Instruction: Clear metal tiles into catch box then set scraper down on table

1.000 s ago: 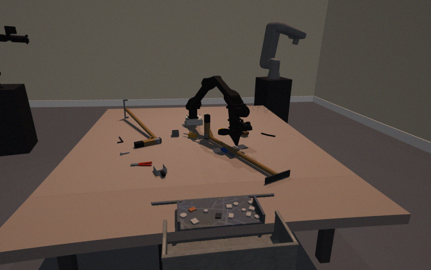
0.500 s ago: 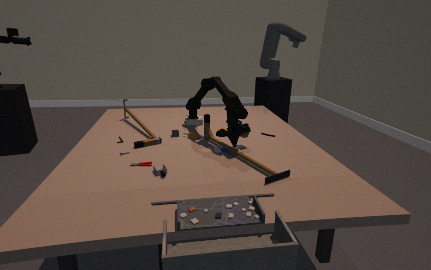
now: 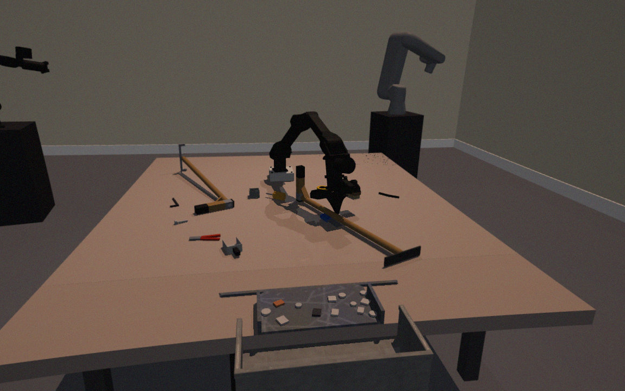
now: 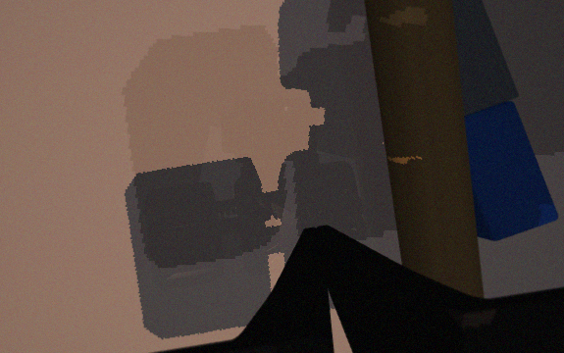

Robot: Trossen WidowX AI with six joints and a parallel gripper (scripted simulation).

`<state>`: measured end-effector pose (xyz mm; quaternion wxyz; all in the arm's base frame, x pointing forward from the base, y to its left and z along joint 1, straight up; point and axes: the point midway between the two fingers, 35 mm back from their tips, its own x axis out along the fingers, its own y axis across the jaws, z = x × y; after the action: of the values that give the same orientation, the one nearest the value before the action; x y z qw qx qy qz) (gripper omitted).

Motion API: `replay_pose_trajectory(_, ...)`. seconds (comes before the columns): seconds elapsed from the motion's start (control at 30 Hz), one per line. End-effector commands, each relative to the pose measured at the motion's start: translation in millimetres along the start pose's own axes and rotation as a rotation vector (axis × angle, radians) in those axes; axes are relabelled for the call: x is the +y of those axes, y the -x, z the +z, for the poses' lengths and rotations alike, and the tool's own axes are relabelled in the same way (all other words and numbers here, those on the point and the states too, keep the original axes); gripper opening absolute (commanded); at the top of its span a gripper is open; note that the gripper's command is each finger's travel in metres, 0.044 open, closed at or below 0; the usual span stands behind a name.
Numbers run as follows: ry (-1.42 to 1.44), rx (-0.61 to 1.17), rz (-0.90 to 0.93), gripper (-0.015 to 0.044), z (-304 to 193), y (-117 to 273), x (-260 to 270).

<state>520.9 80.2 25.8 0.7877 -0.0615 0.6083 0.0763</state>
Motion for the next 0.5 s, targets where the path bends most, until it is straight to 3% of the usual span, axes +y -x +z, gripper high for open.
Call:
replay_pose_trajectory(0.0, 0.004, -0.006, 0.005, 0.0, 2, 2, -3)
replay_pose_trajectory(0.47, 0.005, -0.005, 0.004, 0.0, 4, 1, -17)
